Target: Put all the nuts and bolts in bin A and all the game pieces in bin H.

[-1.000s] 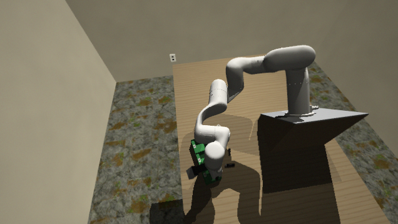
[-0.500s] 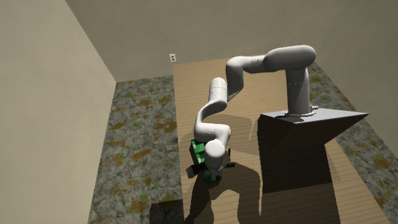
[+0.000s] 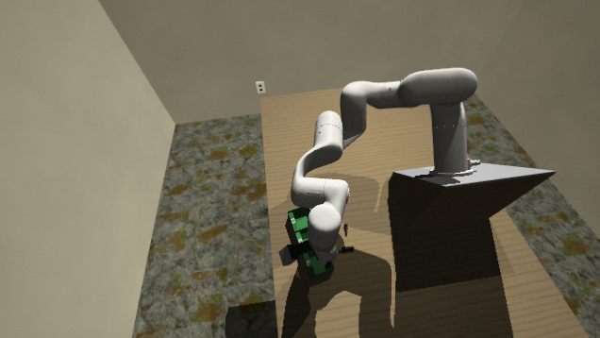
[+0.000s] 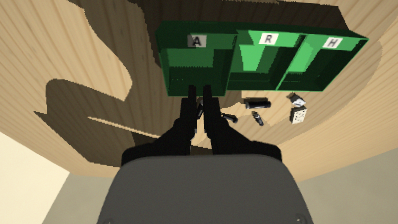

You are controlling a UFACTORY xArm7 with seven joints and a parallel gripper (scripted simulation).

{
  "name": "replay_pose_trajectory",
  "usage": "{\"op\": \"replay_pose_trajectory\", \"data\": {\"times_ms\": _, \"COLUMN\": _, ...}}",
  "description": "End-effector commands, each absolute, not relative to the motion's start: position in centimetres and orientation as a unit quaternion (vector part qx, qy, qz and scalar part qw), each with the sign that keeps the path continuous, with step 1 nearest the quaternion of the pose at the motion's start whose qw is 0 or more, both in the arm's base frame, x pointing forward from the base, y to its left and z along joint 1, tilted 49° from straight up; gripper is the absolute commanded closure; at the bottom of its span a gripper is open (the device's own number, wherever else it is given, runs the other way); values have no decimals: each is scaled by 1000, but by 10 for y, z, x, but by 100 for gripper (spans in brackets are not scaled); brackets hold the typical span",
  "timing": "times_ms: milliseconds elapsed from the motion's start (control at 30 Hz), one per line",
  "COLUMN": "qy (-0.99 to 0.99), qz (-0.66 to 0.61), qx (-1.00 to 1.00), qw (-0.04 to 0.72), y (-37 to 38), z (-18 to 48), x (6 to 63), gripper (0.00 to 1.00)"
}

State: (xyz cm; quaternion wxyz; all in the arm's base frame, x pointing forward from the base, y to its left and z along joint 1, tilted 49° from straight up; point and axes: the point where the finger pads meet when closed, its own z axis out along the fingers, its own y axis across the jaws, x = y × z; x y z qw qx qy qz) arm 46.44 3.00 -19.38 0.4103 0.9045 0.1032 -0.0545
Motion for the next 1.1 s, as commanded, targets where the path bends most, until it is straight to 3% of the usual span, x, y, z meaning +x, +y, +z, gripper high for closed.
{"op": "replay_pose_trajectory", "data": {"times_ms": 0, "qy": 105, "qz": -51, "qx": 906, "qw": 407, "y": 58, "z": -171, "x": 466, "gripper": 93}}
{"op": "replay_pose_trajectory", "data": {"times_ms": 400, "qy": 105, "qz": -52, "qx": 906, "qw": 407, "y": 120, "z": -116, "x": 467, "gripper": 93}}
{"op": "replay_pose_trajectory", "data": {"times_ms": 733, "qy": 105, "qz": -52, "qx": 906, "qw": 407, "y": 120, "z": -116, "x": 467, "gripper": 93}}
{"op": "replay_pose_trajectory", "data": {"times_ms": 767, "qy": 127, "qz": -62, "qx": 903, "qw": 406, "y": 113, "z": -113, "x": 464, "gripper": 59}}
{"op": "replay_pose_trajectory", "data": {"times_ms": 1067, "qy": 267, "qz": -126, "qx": 871, "qw": 393, "y": 46, "z": -86, "x": 444, "gripper": 59}}
